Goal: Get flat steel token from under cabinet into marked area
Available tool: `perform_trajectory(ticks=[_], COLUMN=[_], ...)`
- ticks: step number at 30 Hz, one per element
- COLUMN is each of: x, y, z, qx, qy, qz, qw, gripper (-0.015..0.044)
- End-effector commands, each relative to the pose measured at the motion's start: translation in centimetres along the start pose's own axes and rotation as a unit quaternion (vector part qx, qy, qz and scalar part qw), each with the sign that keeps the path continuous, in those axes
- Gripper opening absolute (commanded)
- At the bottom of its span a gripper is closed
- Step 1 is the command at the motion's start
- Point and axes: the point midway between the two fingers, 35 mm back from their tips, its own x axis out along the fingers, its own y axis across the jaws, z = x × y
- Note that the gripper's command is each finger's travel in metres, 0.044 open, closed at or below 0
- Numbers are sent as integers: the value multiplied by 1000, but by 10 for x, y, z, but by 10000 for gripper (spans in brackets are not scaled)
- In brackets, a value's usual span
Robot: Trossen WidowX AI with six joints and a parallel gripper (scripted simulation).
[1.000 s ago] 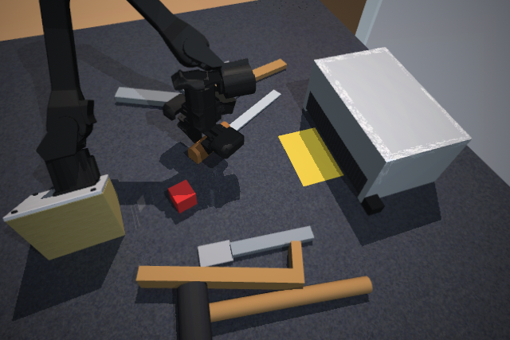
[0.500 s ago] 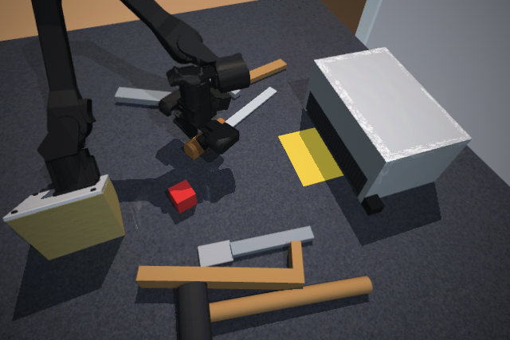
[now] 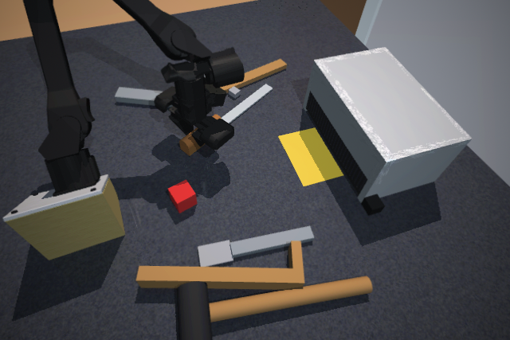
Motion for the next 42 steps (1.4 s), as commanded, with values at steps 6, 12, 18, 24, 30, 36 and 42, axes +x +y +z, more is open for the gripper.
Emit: perform_trajectory(ticks=[6, 12, 18, 24, 30, 36, 42], x=[-1, -1, -1, -1, -1, -1, -1], y=[4, 4, 4, 4, 4, 4, 4], z=[0, 0, 0, 0, 0, 0, 0], qx=[22, 45, 69, 92, 116, 139, 163], qy=[-2, -2, -2, -2, -2, -2, -2], qz=[0, 0, 0, 0, 0, 0, 0], qw=[1000, 999, 998, 996, 993, 990, 987], gripper=[0, 0, 0, 0, 0, 0, 0])
